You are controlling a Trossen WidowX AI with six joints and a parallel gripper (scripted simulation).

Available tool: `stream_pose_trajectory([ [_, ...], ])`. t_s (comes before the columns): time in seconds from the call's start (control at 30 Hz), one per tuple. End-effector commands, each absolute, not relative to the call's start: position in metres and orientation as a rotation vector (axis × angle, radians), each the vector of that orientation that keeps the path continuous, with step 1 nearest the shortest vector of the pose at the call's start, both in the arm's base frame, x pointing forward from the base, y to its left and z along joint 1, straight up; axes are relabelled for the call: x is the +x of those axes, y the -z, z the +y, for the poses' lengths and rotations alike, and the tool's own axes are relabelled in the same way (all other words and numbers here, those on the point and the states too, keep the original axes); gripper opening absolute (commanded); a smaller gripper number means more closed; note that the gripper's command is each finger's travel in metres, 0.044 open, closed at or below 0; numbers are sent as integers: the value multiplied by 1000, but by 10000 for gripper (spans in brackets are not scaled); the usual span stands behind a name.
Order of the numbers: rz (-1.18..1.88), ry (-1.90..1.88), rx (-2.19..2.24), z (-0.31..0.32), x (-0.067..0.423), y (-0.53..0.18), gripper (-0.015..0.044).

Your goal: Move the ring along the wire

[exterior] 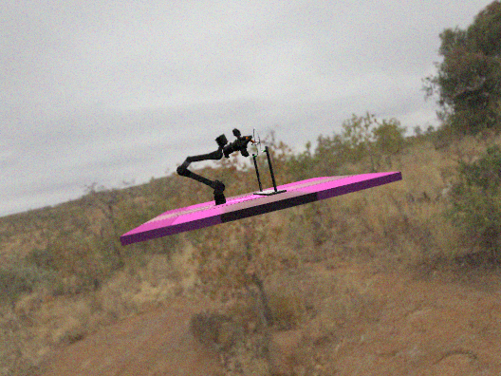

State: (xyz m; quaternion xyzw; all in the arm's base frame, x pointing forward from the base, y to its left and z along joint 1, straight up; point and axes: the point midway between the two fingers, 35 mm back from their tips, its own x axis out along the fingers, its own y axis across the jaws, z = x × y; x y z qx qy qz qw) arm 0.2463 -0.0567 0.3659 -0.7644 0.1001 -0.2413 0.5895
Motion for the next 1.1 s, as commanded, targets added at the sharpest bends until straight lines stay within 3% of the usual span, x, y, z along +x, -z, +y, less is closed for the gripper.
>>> stream_pose_trajectory([
  [0.0,220,576,-1825,-57,246,-367,-150],
  [1.07,282,515,-1611,-72,248,-313,-150],
])
